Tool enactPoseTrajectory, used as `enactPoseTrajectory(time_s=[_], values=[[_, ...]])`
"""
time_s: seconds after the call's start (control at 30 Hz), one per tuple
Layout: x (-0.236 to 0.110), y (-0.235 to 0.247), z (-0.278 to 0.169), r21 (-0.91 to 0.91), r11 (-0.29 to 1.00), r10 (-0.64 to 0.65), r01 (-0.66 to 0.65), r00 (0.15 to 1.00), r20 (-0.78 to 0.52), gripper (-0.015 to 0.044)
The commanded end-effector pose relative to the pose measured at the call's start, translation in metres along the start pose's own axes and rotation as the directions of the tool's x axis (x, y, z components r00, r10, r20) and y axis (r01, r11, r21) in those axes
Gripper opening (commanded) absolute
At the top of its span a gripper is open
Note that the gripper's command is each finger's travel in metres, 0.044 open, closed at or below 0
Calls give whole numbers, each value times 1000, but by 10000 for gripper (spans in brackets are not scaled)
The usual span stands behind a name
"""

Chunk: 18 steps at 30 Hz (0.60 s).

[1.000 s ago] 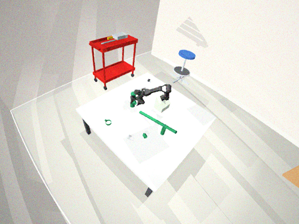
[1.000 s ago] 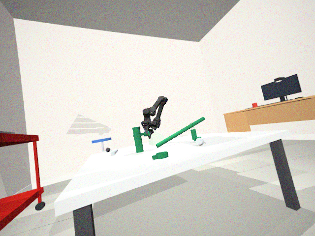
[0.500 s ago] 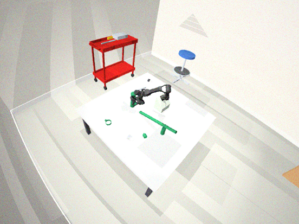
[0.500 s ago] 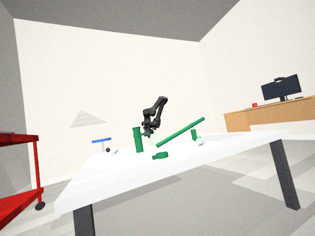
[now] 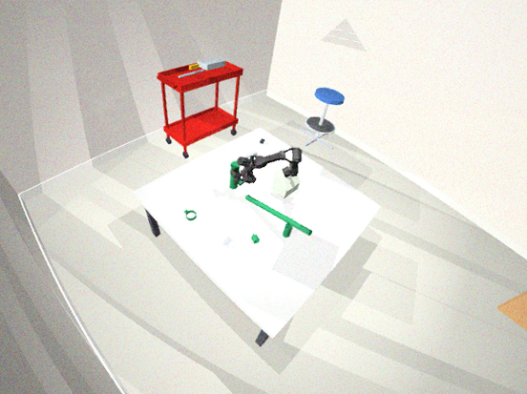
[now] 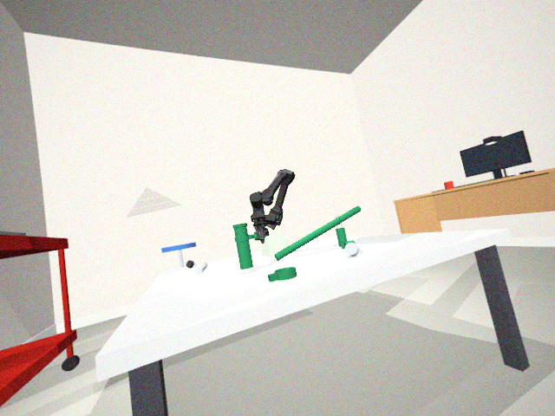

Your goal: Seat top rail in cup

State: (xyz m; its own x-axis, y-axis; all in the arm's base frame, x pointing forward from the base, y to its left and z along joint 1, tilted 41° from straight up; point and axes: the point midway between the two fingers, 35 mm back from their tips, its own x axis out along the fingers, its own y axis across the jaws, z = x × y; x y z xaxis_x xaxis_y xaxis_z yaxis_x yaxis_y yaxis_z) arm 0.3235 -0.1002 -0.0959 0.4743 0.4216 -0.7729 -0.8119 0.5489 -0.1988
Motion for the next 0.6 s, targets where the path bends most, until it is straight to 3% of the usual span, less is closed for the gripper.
enactPoseTrajectory(time_s=[0.0, 0.57], values=[[-2, 3, -1, -21, 1000, -2, 2, 1000, 14, 0], [-8, 13, -2, -139, 990, 4, 7, 997, 81, 0]])
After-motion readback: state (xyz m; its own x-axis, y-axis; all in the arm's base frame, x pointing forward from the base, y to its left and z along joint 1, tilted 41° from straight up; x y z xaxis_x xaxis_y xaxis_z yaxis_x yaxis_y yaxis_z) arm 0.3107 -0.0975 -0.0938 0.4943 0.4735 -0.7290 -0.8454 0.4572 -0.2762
